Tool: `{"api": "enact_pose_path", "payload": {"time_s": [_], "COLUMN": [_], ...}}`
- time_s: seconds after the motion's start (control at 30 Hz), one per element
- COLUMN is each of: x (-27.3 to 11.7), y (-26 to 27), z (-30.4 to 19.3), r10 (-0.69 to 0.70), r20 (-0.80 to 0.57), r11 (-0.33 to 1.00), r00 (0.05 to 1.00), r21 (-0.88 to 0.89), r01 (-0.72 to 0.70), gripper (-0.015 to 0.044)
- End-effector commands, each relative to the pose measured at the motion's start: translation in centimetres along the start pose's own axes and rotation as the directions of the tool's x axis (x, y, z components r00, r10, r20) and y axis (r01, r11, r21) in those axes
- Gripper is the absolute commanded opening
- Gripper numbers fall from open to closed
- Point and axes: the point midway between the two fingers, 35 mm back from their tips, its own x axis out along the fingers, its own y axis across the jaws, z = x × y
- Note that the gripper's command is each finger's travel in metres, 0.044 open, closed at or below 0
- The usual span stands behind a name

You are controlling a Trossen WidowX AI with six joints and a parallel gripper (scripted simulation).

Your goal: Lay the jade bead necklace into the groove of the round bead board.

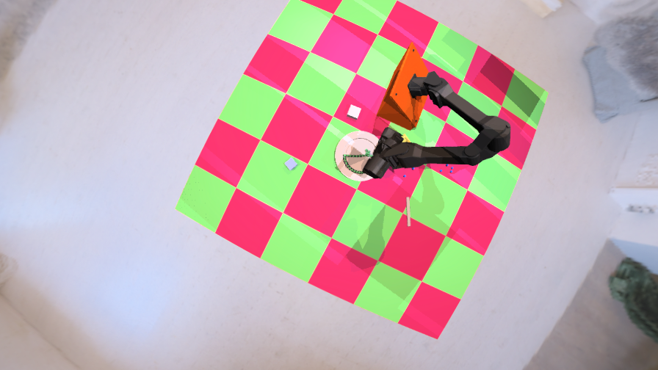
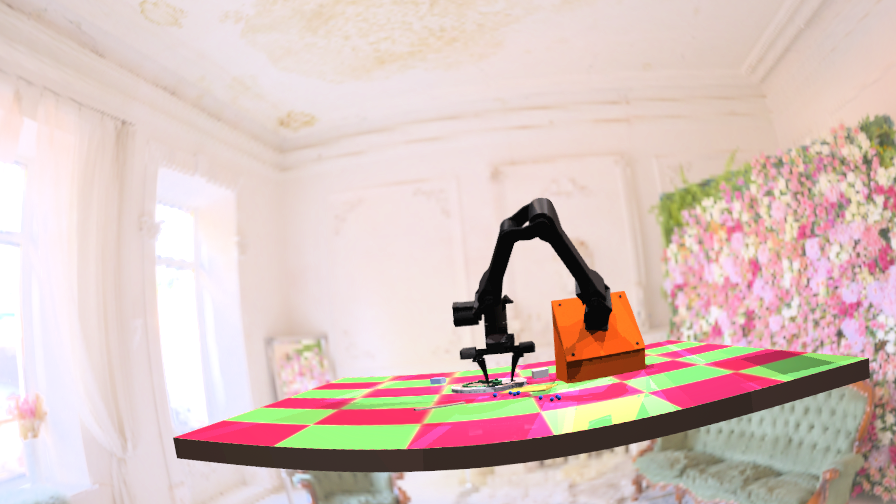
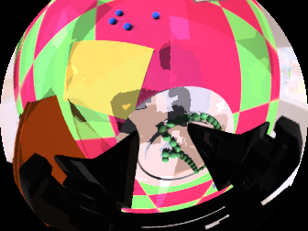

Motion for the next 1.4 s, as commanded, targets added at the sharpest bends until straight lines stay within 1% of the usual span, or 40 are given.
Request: {"api": "enact_pose_path", "payload": {"time_s": [0.0,0.07,0.77,0.8,0.83,0.9,0.97,1.03,1.1,1.17,1.23,1.3,1.33,1.37], "x": [-0.3,-0.1,-0.5,-0.5,-0.6,-0.8,-1.1,-1.4,-1.6,-2.0,-2.3,-2.6,-2.8,-2.9], "y": [0.1,0.1,0.1,0.0,-0.1,-0.7,-1.3,-1.9,-2.5,-3.0,-3.5,-4.0,-4.2,-4.3], "z": [0.1,0.0,0.0,-0.1,-0.3,-1.2,-2.0,-2.9,-3.6,-4.5,-5.4,-6.2,-6.7,-7.0], "r10": [0.005,0.003,0.007,0.006,0.005,0.002,0.0,-0.001,-0.001,-0.002,-0.002,-0.002,-0.002,-0.001], "r20": [0.003,0.001,0.005,0.004,0.001,-0.009,-0.014,-0.018,-0.018,-0.02,-0.021,-0.02,-0.019,-0.018], "r11": [1.0,1.0,1.0,1.0,0.997,0.959,0.871,0.739,0.569,0.367,0.148,-0.078,-0.175,-0.235], "r00": [1.0,1.0,1.0,1.0,1.0,1.0,1.0,1.0,1.0,1.0,1.0,1.0,1.0,1.0], "r21": [0.002,0.004,0.003,0.022,0.078,0.282,0.491,0.674,0.822,0.93,0.989,0.997,0.984,0.972], "r01": [-0.005,-0.003,-0.007,-0.006,-0.005,0.001,0.007,0.013,0.015,0.019,0.021,0.019,0.018,0.017], "gripper": [0.0394,0.044,0.044,0.0414,0.0387,0.0335,0.0282,0.023,0.0177,0.0125,0.012,0.012,0.012,0.012]}}
